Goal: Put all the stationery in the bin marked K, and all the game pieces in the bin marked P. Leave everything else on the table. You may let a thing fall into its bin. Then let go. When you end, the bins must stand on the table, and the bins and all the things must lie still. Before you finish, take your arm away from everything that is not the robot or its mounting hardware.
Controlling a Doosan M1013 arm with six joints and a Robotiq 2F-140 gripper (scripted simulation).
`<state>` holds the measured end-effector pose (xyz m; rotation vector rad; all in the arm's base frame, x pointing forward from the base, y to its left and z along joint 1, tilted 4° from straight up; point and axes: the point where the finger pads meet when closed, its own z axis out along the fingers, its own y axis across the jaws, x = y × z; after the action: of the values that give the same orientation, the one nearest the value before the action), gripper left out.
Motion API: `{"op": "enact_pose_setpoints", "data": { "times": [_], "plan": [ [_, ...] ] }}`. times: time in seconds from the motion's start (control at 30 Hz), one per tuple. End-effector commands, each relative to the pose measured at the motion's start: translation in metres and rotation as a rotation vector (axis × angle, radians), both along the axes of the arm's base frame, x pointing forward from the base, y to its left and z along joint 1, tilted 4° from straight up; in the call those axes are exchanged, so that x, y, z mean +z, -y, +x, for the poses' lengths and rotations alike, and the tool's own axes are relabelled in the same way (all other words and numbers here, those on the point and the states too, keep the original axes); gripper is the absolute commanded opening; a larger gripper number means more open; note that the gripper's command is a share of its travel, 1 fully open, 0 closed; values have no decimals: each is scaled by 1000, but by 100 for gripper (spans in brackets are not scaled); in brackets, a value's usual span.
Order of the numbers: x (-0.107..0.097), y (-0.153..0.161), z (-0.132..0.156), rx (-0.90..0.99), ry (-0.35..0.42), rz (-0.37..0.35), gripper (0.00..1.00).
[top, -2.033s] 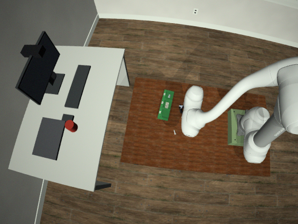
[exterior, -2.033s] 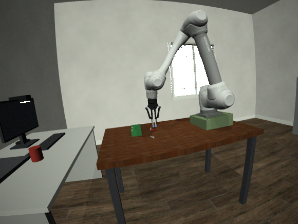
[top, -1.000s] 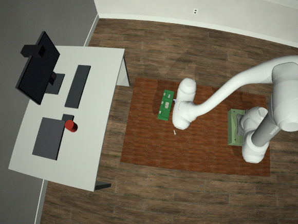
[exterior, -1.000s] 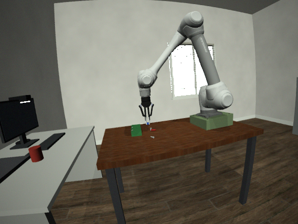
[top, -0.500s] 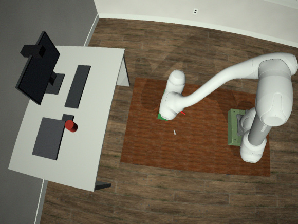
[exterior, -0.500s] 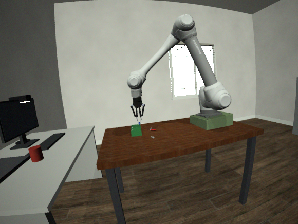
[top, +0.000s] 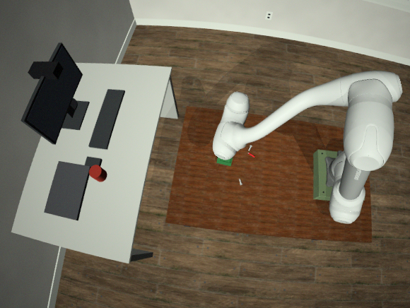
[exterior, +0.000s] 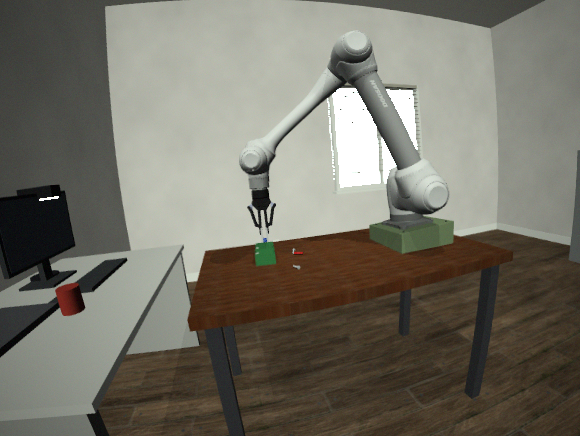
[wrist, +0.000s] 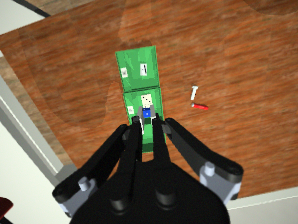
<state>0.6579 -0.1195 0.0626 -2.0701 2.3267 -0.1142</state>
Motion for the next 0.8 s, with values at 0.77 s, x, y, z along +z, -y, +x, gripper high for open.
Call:
{"op": "enact_pose_setpoints", "data": {
  "times": [0.77],
  "plan": [
    [-32, 1, 1, 0, 0, 0, 7]
  ]
}}
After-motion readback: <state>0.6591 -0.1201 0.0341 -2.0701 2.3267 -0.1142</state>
